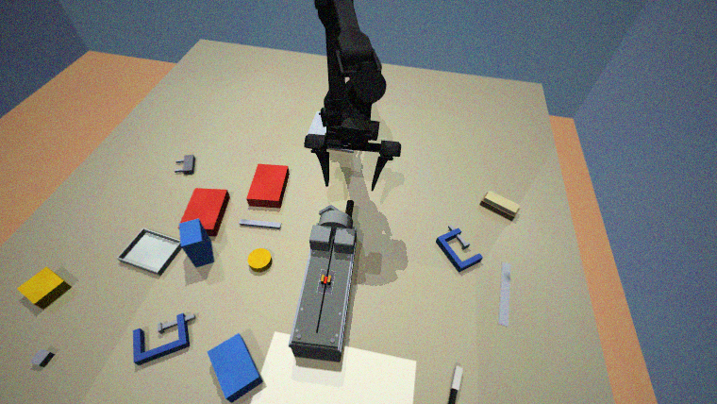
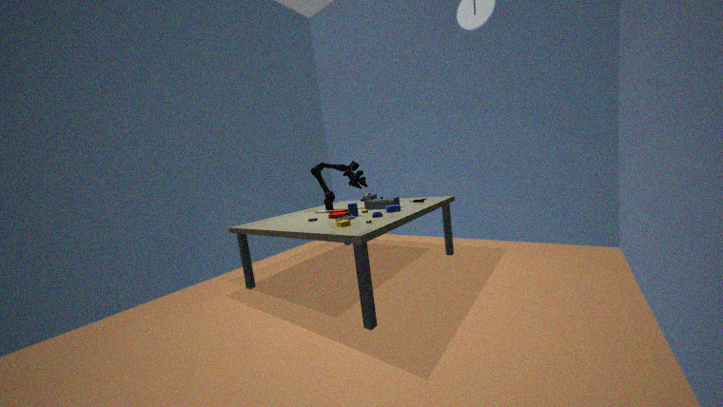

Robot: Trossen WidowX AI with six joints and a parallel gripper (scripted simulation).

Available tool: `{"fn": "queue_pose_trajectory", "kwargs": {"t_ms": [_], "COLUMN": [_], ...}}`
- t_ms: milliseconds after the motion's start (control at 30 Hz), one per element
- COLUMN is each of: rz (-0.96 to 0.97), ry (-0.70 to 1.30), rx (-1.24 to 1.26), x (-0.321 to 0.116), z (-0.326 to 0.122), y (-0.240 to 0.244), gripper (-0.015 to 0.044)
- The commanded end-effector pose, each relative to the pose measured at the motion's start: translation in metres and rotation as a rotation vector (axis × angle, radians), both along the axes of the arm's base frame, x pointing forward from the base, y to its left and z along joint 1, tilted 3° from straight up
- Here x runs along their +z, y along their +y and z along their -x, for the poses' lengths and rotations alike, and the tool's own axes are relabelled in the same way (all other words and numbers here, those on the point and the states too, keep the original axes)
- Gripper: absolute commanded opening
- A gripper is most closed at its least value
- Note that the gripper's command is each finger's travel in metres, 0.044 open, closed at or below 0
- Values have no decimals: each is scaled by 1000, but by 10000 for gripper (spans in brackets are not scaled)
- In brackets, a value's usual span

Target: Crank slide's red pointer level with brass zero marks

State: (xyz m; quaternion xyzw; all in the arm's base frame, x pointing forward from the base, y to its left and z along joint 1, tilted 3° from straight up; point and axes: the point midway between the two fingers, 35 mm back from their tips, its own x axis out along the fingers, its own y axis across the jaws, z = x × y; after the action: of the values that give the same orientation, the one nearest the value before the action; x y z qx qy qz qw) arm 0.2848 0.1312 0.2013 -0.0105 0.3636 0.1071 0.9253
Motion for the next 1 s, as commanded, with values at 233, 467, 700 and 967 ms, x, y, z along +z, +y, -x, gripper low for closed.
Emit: {"fn": "queue_pose_trajectory", "kwargs": {"t_ms": [233, 467, 700, 967], "rz": [3, 3, 3, 3], "ry": [5, 6, 6, 6], "rx": [-7, -7, -7, -7], "x": [-45, -67, -72, -85], "z": [0, 2, 1, 0], "y": [1, 1, 2, 3], "gripper": [440, 440, 440, 440]}}
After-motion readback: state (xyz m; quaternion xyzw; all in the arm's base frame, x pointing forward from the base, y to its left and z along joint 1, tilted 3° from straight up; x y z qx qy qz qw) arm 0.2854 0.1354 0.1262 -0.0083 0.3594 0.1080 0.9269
